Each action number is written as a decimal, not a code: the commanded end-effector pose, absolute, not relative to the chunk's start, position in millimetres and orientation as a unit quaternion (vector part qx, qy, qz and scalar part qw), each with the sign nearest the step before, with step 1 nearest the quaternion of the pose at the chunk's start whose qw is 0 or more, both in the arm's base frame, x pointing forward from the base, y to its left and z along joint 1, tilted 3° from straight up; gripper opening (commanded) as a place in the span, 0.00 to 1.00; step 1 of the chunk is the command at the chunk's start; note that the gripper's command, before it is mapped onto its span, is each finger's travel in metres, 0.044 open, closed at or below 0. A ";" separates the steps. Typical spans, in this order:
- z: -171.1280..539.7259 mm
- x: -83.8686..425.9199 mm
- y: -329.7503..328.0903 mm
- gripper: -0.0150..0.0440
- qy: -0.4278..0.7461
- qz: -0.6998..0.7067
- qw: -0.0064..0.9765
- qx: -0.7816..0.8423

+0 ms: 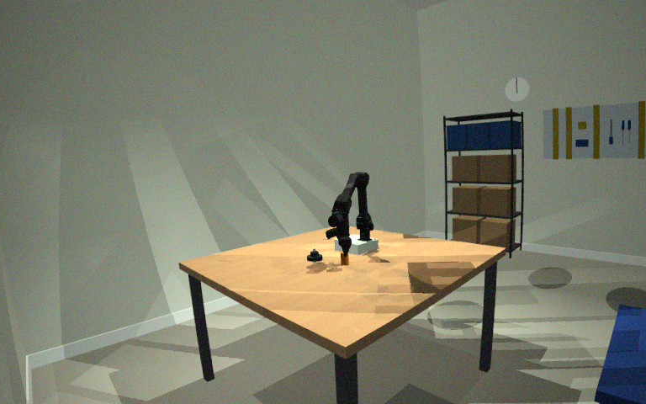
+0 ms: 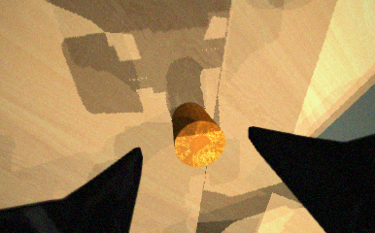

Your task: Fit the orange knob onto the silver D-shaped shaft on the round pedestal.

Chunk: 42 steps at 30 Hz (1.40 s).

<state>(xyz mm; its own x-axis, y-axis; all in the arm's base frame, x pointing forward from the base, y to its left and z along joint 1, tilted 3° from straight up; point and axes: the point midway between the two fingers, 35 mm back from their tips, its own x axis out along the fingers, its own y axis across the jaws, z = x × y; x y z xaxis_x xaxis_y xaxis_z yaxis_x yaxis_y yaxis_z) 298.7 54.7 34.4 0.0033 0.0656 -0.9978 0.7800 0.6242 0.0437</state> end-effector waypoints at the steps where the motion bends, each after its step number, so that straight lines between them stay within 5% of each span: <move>1: 27.5 299.0 54.4 1.00 0.645 -0.286 0.630 0.325; 27: -11.2 296.9 56.2 1.00 0.645 -0.286 0.629 0.325; 37: -11.2 296.9 56.2 0.56 0.645 -0.286 0.629 0.325; 42: -11.2 296.9 56.2 0.50 0.645 -0.286 0.629 0.325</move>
<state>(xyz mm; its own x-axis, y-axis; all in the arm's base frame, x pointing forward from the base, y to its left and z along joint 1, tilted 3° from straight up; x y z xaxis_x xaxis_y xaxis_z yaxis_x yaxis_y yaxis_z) 296.6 56.8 -11.1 0.0023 0.0650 -0.9979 0.7761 0.6291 0.0428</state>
